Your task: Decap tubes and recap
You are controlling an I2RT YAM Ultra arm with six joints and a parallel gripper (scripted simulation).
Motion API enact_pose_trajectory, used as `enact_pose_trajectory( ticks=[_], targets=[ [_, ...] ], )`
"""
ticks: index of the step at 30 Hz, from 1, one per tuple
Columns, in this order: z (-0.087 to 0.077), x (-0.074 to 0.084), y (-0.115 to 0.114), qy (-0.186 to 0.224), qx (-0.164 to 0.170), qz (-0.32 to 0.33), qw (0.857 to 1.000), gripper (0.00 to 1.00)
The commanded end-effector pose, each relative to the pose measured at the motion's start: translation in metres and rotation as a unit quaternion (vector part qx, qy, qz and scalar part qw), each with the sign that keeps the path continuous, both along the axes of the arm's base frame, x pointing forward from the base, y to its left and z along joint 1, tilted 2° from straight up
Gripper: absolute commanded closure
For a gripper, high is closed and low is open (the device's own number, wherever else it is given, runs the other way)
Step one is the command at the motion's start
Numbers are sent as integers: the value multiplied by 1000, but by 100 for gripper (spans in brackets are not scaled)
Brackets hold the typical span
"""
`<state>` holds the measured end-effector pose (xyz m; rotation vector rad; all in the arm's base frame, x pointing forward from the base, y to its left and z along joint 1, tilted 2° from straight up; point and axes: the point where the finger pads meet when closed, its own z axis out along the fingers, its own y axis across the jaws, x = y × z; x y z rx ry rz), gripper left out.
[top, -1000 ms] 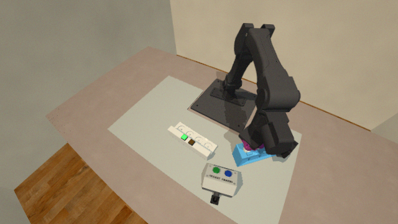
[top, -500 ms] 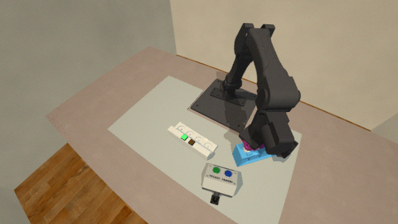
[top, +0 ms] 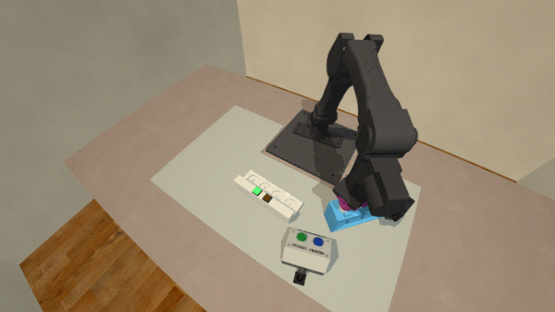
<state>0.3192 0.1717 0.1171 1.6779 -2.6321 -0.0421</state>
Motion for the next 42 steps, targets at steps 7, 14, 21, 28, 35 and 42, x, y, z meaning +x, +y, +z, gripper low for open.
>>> enact_pose_trajectory(
  ticks=[7, 14, 21, 28, 35, 42],
  targets=[
    [-1, 0, 1, -5, 3, -1, 1000, 100],
    [-1, 0, 1, -5, 3, -1, 1000, 100],
    [-1, 0, 1, -5, 3, -1, 1000, 51],
    [-1, 0, 1, -5, 3, -1, 1000, 51],
    [-1, 0, 1, -5, 3, -1, 1000, 51],
    [-4, 0, 1, -3, 0, -101, 995, 51]
  ],
)
